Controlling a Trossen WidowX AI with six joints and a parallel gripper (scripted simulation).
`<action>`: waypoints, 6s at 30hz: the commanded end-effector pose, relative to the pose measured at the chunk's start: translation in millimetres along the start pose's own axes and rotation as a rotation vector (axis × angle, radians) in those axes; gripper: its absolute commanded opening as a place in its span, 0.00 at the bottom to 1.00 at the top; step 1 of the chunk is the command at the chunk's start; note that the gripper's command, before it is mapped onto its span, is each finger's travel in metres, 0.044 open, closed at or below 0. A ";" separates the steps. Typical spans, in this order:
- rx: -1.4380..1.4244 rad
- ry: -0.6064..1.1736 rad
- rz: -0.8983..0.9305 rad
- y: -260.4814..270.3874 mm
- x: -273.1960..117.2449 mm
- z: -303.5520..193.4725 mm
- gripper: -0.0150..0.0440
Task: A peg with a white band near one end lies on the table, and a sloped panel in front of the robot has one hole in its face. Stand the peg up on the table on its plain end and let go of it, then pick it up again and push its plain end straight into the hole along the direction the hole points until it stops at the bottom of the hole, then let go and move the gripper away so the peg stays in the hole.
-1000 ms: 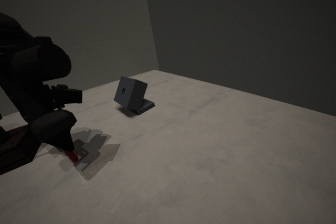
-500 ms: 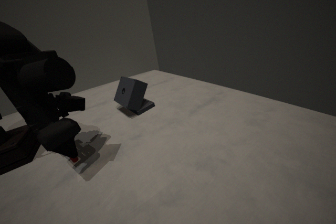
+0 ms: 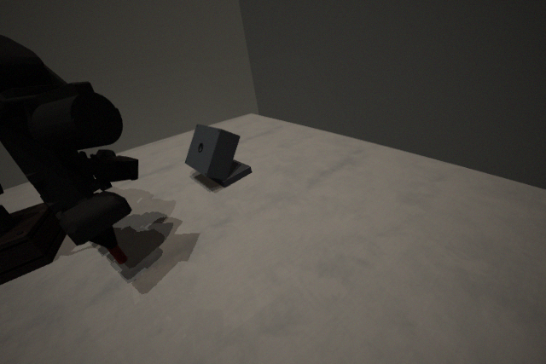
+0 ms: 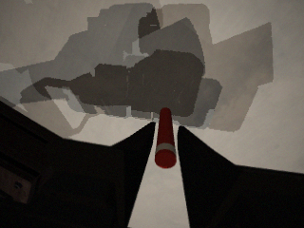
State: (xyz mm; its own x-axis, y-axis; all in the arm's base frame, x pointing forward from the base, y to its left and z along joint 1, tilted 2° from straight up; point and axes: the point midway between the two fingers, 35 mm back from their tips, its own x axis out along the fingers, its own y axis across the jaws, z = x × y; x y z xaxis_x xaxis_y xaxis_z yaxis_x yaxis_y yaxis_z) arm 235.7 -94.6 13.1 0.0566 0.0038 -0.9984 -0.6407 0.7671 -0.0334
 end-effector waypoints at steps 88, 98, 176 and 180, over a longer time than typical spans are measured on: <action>0.182 -0.435 -0.188 24.1 -87.0 71.1 0.25; 0.205 -0.526 -0.195 30.9 -91.3 82.8 0.25; 0.262 -0.904 -0.136 58.8 -92.2 156.3 0.25; 0.263 -0.910 -0.133 58.9 -89.9 159.9 0.25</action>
State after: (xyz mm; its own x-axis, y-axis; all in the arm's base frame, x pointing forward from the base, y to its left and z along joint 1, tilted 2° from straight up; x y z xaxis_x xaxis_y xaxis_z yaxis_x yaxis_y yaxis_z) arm 312.7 51.1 110.7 0.7589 0.3181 -0.5682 -0.4043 0.9142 -0.0281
